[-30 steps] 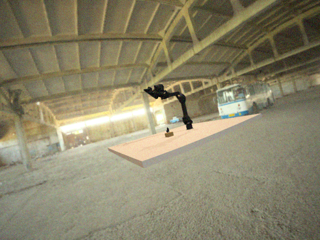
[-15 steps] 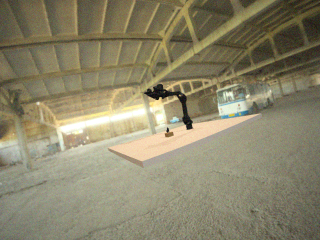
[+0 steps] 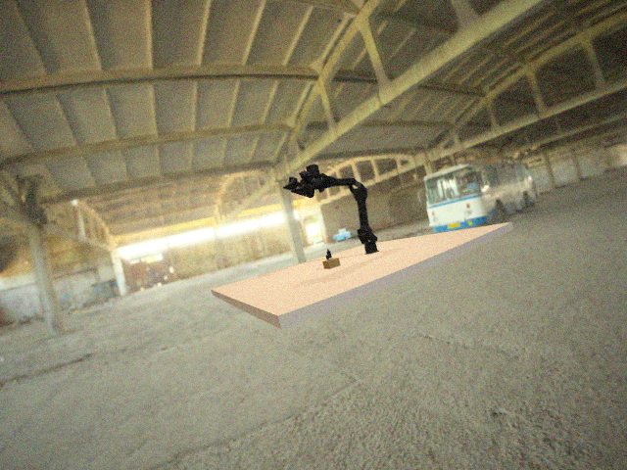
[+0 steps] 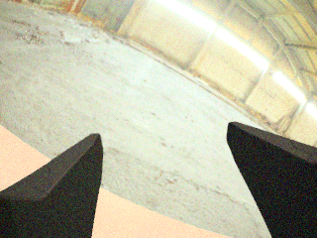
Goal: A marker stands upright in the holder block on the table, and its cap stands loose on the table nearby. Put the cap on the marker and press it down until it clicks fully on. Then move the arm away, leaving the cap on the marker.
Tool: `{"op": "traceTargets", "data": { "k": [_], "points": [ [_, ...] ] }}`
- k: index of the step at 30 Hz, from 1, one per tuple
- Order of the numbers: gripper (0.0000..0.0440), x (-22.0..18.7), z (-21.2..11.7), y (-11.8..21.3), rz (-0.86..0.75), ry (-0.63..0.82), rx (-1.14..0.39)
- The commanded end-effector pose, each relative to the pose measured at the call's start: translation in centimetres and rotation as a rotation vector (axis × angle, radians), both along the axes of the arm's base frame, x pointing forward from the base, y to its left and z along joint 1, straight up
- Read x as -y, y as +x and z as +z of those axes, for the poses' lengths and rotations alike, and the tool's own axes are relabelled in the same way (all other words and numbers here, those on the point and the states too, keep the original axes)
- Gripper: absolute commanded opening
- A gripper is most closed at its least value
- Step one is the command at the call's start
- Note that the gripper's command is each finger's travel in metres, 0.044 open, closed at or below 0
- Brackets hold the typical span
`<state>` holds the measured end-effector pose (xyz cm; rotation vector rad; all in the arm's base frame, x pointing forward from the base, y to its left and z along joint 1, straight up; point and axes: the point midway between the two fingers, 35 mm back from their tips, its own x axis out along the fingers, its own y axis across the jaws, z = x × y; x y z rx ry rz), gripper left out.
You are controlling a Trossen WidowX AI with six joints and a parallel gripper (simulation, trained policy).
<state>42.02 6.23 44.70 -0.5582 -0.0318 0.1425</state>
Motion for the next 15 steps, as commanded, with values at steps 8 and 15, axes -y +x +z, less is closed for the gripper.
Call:
{"op": "traceTargets", "data": {
  "k": [8, 15],
  "points": [
    [0.0317, 1.5, -1.1, -1.2, -0.028, 0.023, -0.095],
    [0.0321, 2.5, -2.4, -1.9, -0.053, 0.036, -0.172]
  ]
}}
